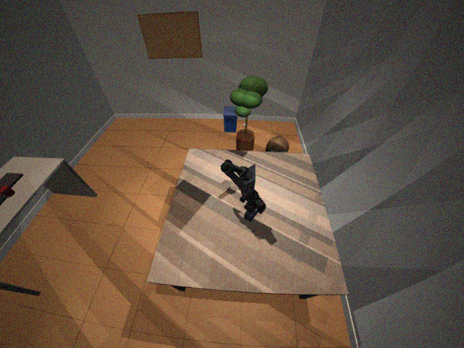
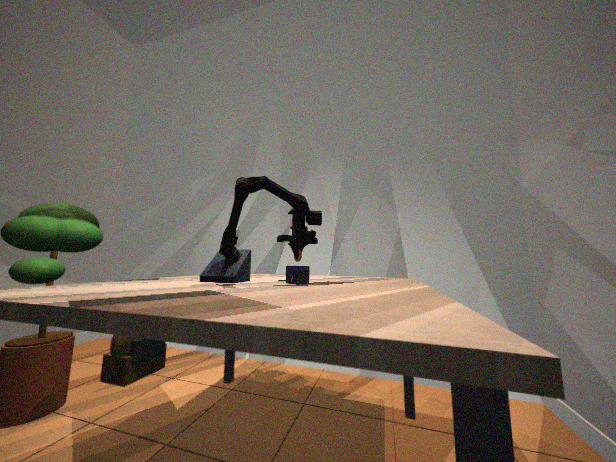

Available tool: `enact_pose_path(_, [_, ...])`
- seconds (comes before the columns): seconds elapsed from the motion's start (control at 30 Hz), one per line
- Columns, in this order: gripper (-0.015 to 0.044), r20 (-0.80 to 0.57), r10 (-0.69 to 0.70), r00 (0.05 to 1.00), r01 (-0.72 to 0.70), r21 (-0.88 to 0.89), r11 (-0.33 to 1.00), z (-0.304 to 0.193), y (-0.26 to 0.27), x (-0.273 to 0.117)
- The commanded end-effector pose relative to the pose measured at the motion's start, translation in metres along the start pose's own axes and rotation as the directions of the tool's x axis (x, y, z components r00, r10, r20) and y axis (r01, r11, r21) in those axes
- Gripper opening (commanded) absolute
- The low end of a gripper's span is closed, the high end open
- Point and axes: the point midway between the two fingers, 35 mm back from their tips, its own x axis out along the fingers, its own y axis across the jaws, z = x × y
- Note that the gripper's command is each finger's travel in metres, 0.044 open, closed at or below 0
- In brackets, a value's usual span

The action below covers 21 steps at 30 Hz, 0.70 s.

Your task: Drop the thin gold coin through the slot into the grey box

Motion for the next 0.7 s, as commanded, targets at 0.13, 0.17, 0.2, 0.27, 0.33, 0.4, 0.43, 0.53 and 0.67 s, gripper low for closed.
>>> enact_pose_path(0.13, [0.0,0.001,-0.002,1.0,0.002,-0.007,1.0,0.0001,0.0,0.0044])
enact_pose_path(0.17, [0.0,0.001,-0.002,1.0,0.002,-0.007,1.0,0.0001,-0.0001,0.0049])
enact_pose_path(0.2, [0.0,0.001,-0.002,1.0,0.002,-0.007,1.0,0.0002,-0.0002,0.0053])
enact_pose_path(0.27, [0.0,0.001,-0.002,1.0,0.002,-0.007,1.0,0.0003,-0.0003,0.0062])
enact_pose_path(0.33, [0.0,0.002,-0.002,1.0,0.002,-0.007,1.0,0.0003,-0.0005,0.0071])
enact_pose_path(0.4, [0.0,0.002,-0.002,1.0,0.002,-0.007,1.0,0.0004,-0.0006,0.0079])
enact_pose_path(0.43, [0.0,0.002,-0.002,1.0,0.002,-0.007,1.0,0.0004,-0.0007,0.0084])
enact_pose_path(0.53, [0.0,0.002,-0.002,1.0,0.002,-0.007,1.0,0.0004,-0.0007,0.0097])
enact_pose_path(0.67, [0.0,0.002,-0.002,1.0,0.002,-0.007,1.0,0.0004,-0.0007,0.0114])
